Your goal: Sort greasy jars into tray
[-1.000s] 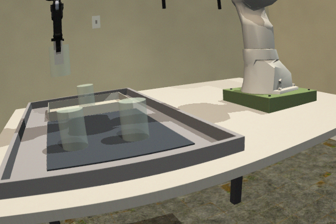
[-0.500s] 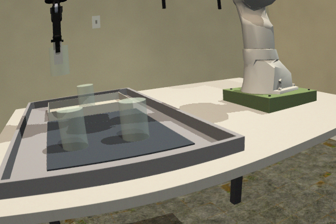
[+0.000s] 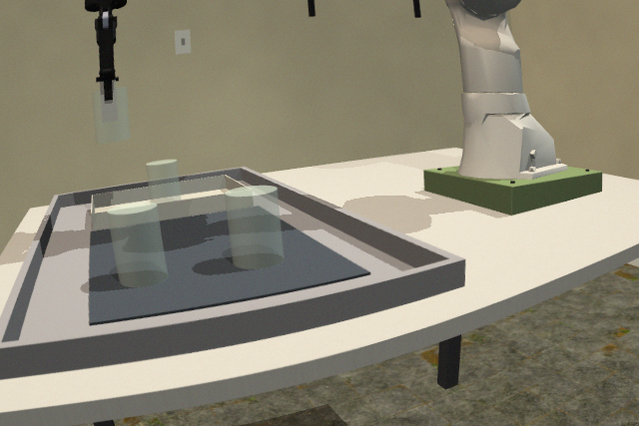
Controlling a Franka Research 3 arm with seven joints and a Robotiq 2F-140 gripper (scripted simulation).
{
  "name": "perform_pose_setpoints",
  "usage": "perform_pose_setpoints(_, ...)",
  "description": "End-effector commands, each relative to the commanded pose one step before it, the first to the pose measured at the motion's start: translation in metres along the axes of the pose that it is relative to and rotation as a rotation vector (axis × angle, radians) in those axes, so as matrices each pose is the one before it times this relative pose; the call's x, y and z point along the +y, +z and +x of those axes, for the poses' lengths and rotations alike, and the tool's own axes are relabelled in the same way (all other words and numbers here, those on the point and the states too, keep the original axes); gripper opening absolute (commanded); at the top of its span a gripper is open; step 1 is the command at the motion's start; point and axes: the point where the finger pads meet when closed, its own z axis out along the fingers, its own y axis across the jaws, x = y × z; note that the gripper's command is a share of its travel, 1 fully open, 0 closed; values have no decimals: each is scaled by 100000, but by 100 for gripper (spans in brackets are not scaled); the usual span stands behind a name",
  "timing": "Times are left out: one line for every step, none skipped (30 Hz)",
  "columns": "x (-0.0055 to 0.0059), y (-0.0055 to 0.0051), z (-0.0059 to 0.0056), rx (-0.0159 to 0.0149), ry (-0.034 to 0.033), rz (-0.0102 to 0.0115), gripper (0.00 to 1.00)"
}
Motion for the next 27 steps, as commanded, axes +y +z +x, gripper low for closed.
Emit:
perform_pose_setpoints(-1277,-21,40,374,-2876,-99,0)
perform_pose_setpoints(-333,0,-12,0,0,0,0)
perform_pose_setpoints(-333,0,-11,0,0,0,0)
perform_pose_setpoints(-333,0,-12,0,0,0,0)
perform_pose_setpoints(-333,0,-11,0,0,0,0)
perform_pose_setpoints(-333,0,-12,0,0,0,0)
perform_pose_setpoints(-333,0,-11,0,0,0,0)
perform_pose_setpoints(-333,0,-12,0,0,0,0)
perform_pose_setpoints(-333,0,-11,0,0,0,0)
perform_pose_setpoints(-333,0,-12,0,0,0,0)
perform_pose_setpoints(0,0,0,0,0,0,0)
perform_pose_setpoints(0,0,0,0,0,0,0)
perform_pose_setpoints(-333,0,-11,0,0,0,0)
perform_pose_setpoints(-333,0,-12,0,0,0,0)
perform_pose_setpoints(-333,0,-11,0,0,0,0)
perform_pose_setpoints(-333,0,-12,0,0,0,0)
perform_pose_setpoints(-333,0,-11,0,0,0,0)
perform_pose_setpoints(-333,0,-12,0,0,0,0)
perform_pose_setpoints(-333,0,-11,0,0,0,0)
perform_pose_setpoints(-333,0,-12,0,0,0,0)
perform_pose_setpoints(-333,0,-11,0,0,0,0)
perform_pose_setpoints(-333,0,-12,0,0,0,0)
perform_pose_setpoints(-333,0,-11,0,0,0,0)
perform_pose_setpoints(-333,0,-12,0,0,0,0)
perform_pose_setpoints(-333,0,-11,0,0,0,0)
perform_pose_setpoints(-333,0,-12,0,0,0,0)
perform_pose_setpoints(-333,0,-11,0,0,0,0)
